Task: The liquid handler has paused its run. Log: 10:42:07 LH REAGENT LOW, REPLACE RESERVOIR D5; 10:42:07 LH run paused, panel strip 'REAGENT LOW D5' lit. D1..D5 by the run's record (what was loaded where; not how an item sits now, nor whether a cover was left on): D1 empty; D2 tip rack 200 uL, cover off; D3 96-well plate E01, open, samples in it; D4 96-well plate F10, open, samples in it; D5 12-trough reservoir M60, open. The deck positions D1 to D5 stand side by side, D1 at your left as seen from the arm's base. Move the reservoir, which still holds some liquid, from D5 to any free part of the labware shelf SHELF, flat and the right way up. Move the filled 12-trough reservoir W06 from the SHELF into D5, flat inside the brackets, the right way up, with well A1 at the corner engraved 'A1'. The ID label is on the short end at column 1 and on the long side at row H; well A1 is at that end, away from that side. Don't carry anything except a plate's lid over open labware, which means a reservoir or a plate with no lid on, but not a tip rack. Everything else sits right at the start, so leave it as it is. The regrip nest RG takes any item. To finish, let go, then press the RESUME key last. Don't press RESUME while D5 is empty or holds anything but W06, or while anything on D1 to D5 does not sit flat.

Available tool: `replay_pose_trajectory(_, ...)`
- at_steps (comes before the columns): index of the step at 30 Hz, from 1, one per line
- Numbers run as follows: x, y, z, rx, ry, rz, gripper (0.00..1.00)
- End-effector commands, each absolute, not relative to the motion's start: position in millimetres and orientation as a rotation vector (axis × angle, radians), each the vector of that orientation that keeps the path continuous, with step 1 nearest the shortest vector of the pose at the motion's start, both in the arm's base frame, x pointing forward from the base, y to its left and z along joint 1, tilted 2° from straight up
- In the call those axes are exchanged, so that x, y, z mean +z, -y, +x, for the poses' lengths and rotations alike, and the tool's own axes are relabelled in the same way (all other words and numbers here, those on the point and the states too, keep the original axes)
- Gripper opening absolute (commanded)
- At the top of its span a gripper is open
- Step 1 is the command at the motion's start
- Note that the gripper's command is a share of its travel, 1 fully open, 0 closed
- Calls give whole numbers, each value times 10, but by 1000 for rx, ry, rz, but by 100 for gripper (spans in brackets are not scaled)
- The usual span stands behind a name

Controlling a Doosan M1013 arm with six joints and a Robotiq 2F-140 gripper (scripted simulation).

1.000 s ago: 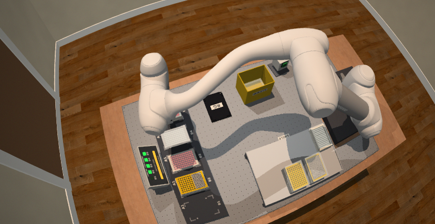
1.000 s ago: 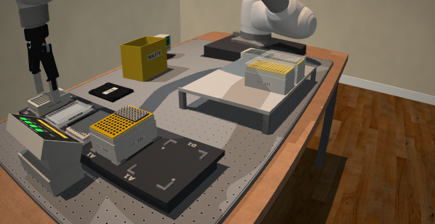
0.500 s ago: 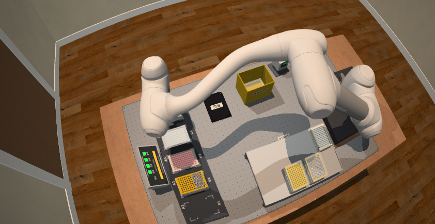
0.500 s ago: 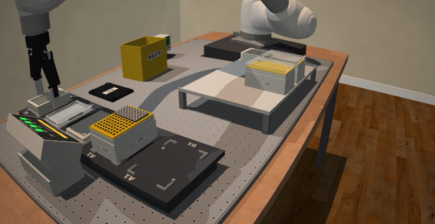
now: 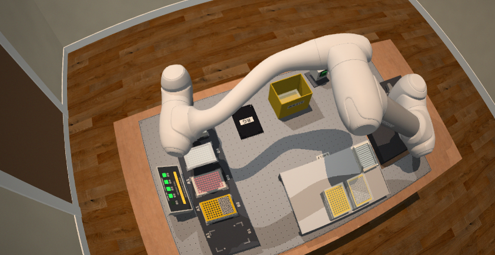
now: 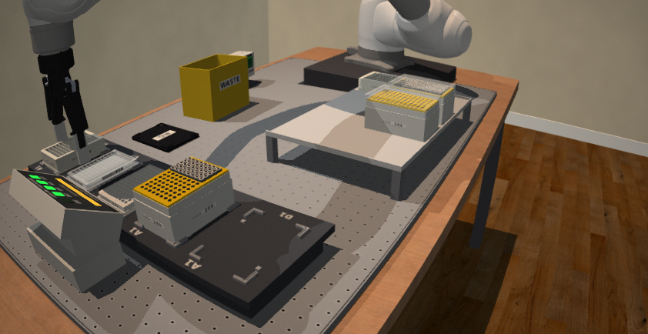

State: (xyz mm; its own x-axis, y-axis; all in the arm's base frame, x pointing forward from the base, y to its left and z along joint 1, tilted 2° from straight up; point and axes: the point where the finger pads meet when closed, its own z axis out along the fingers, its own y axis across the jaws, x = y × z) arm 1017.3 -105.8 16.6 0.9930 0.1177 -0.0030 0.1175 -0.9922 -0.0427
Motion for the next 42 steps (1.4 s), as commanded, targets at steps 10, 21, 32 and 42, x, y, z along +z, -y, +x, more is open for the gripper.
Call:
replay_pose_trajectory(10,169,1058,10173,8,183,-3094,0)
replay_pose_trajectory(21,169,1058,10173,8,183,-3094,0)
replay_pose_trajectory(32,169,1058,10173,8,183,-3094,0)
replay_pose_trajectory(42,303,1063,10174,8,183,-3094,0)
